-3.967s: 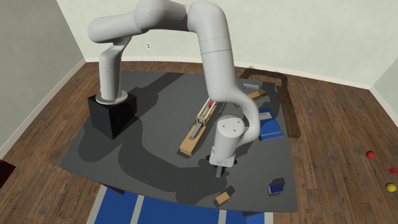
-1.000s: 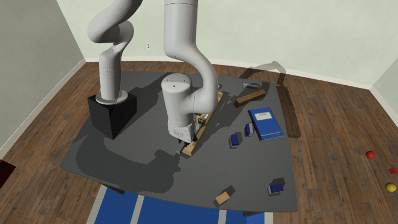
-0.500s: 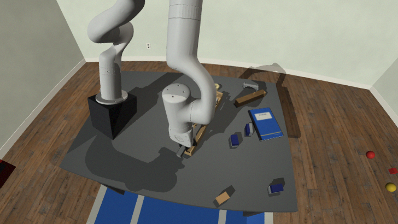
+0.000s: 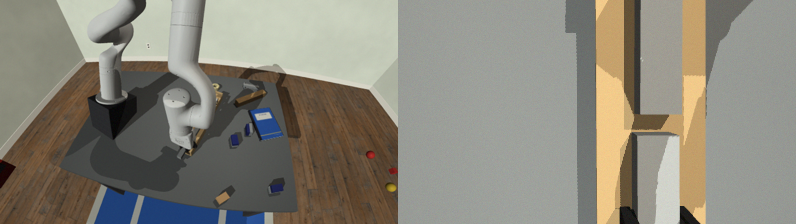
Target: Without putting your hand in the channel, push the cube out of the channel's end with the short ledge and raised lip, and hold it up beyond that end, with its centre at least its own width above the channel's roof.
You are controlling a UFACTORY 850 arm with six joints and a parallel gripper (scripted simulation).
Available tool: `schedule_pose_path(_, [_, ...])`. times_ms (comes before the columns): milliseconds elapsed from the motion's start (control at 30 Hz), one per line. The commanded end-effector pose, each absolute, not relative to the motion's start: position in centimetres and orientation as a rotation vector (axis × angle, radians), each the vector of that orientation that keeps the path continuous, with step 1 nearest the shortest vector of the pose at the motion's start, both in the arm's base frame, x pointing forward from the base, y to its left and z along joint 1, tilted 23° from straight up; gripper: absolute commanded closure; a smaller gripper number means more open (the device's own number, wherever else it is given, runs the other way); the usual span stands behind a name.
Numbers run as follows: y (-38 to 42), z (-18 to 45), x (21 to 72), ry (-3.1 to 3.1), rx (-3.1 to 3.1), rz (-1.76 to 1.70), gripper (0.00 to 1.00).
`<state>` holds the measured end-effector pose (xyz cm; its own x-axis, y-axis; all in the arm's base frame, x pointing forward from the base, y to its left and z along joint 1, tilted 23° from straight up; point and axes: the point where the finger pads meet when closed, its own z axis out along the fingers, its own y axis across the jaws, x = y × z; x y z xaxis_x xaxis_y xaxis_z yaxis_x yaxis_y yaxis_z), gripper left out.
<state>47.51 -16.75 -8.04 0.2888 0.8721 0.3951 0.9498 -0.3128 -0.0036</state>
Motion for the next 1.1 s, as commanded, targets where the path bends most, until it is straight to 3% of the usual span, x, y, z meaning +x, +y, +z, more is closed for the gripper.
schedule_pose_path(0, [-16.8, -8.0, 47.6, -1.678, -2.321, -0.476, 1.0])
schedule_pose_path(1067, [-15.1, -7.2, 48.2, -1.678, -2.321, -0.476, 1.0])
